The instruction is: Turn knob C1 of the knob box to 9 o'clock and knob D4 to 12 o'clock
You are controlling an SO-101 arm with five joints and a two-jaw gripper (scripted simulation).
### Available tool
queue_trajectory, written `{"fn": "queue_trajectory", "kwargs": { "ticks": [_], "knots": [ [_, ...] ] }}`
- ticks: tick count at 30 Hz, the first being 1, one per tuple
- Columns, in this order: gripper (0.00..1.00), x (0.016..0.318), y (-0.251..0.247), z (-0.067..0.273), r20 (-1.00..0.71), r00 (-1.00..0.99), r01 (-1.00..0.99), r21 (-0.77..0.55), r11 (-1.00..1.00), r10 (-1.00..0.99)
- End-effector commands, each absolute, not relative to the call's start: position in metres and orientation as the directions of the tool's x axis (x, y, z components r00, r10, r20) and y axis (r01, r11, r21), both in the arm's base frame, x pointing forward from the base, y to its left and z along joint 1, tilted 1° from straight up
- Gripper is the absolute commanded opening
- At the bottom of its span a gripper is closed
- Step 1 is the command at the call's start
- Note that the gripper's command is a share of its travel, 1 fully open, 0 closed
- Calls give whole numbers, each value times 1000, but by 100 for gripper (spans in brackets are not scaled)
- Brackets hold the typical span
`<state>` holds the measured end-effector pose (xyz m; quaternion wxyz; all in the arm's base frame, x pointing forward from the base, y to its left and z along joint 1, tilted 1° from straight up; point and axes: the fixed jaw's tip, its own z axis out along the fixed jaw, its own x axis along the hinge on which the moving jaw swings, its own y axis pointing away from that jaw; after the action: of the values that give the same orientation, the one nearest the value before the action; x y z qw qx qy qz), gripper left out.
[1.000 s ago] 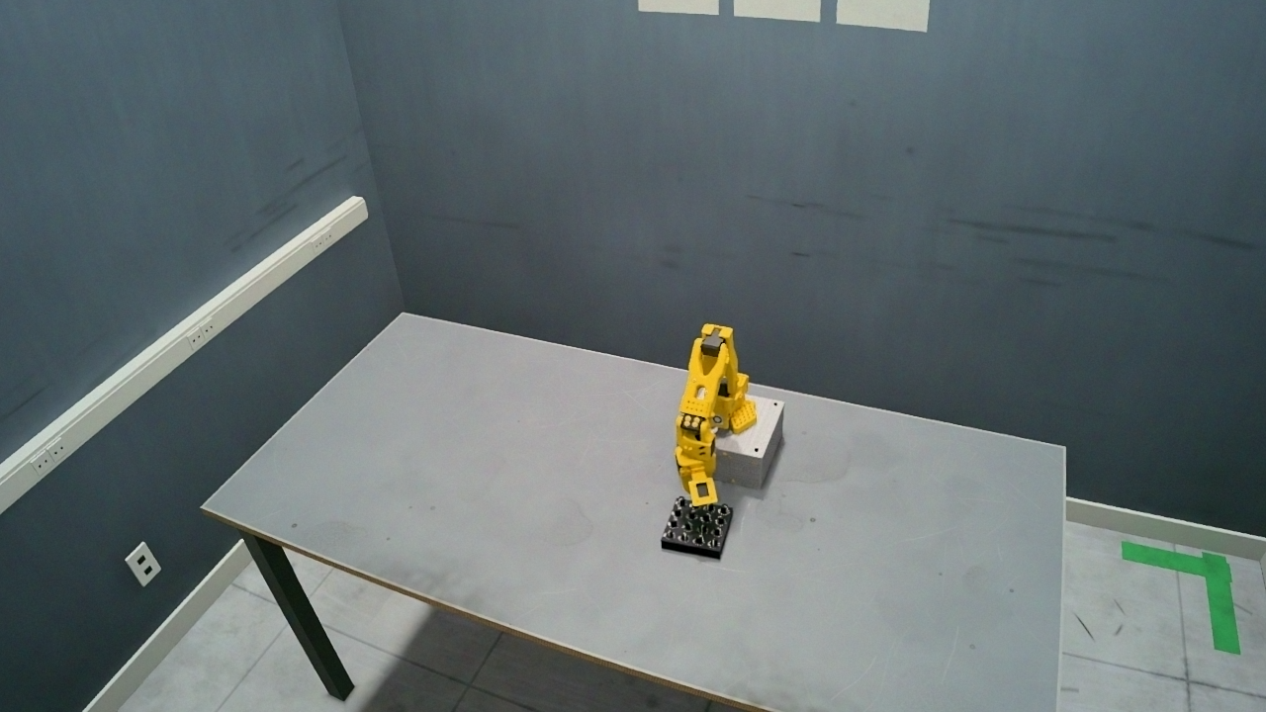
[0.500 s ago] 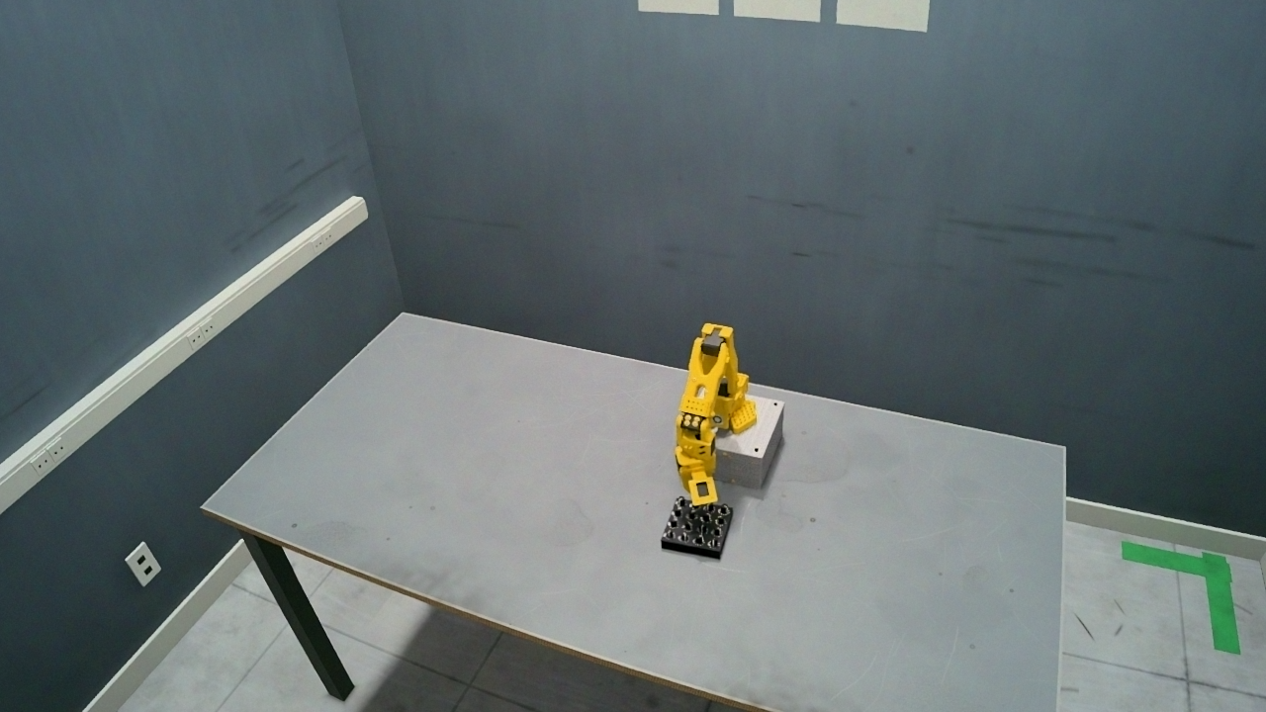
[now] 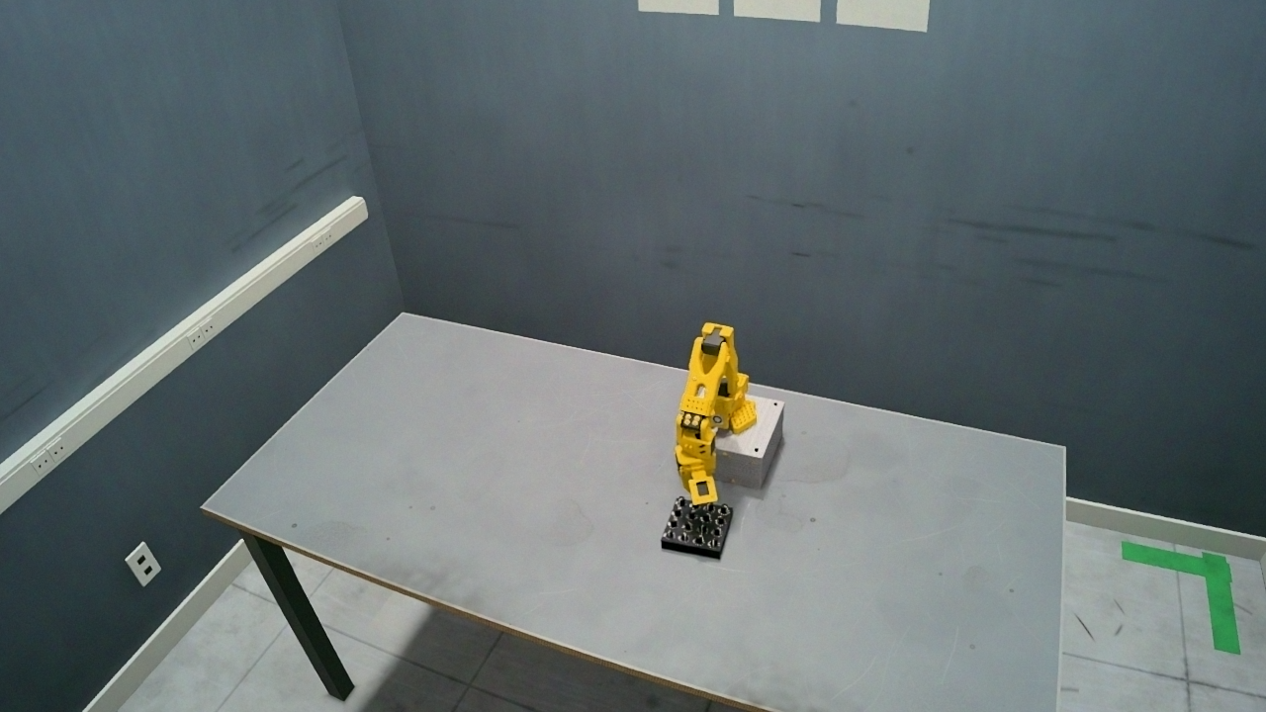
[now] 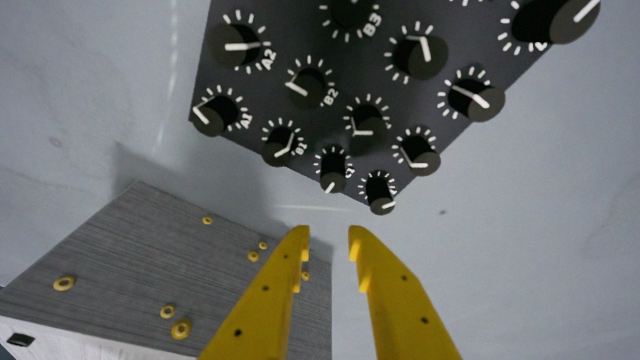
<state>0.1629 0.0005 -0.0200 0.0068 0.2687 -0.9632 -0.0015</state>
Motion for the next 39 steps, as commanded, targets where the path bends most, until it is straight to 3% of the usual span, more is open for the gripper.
{"fn": "queue_trajectory", "kwargs": {
  "ticks": [1,27,39],
  "knots": [
    [8,166,1,-16,-5,-854,-520,-3,854,-520],
    [8,167,0,-15,-6,-914,-405,-3,914,-405],
    [9,170,-2,-15,-6,-999,-36,-1,999,-36]
  ]
}}
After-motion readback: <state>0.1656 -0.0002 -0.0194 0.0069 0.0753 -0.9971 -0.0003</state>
